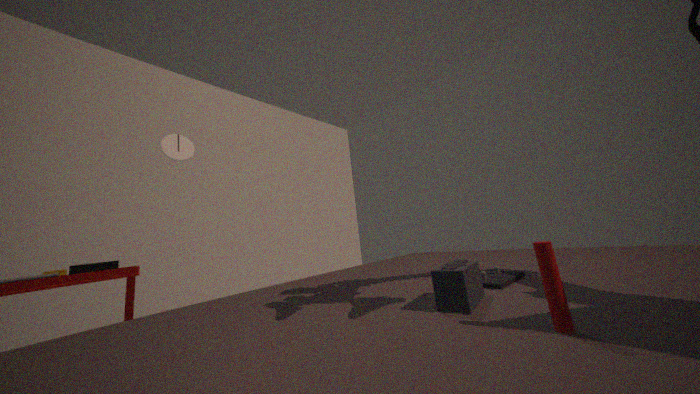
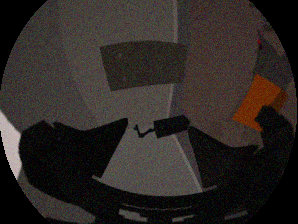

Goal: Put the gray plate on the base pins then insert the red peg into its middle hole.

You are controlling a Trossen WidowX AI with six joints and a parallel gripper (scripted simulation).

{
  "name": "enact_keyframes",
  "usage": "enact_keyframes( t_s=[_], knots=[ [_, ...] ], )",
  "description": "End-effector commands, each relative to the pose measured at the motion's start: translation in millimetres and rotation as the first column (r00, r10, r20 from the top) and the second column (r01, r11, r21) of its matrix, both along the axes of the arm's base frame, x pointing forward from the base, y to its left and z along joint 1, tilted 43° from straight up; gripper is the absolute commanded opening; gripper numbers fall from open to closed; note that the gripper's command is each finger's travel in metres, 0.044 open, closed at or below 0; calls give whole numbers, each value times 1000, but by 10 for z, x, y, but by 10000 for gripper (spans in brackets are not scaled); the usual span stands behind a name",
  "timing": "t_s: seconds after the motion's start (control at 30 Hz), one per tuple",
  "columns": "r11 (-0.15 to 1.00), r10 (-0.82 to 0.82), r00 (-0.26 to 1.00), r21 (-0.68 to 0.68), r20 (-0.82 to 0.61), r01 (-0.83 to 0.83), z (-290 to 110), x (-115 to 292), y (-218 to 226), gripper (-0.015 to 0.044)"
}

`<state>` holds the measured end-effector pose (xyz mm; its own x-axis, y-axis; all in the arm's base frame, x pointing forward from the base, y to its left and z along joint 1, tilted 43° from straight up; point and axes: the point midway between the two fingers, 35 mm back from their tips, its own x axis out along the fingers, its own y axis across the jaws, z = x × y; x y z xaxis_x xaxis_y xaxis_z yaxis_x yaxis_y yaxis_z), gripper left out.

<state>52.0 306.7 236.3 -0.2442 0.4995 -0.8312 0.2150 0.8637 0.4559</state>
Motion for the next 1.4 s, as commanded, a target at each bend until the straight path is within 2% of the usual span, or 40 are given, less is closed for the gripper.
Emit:
enact_keyframes(
  t_s=[0.0, 0.13, 0.27, 0.57, 0.77, 0.97, 1.03, 1.23, 1.37],
  knots=[
    [972, -193, 980, -129, 51, 198, -315, 516, 5, 440],
    [882, -375, 918, -256, 126, 395, -668, 1064, -110, 440],
    [744, -516, 828, -364, 219, 560, -1023, 1582, -348, 440],
    [420, -654, 639, -509, 404, 752, -1647, 2363, -1014, 440],
    [51, -669, 430, -539, 607, 841, -2144, 2851, -1765, 440],
    [-279, -558, 268, -481, 785, 831, -2587, 3088, -2629, 440],
    [-310, -541, 254, -471, 802, 826, -2628, 3095, -2728, 440],
    [-310, -541, 254, -471, 802, 826, -2634, 3093, -2737, 440],
    [-308, -539, 259, -474, 801, 825, -2780, 3054, -2933, 440]
  ],
)
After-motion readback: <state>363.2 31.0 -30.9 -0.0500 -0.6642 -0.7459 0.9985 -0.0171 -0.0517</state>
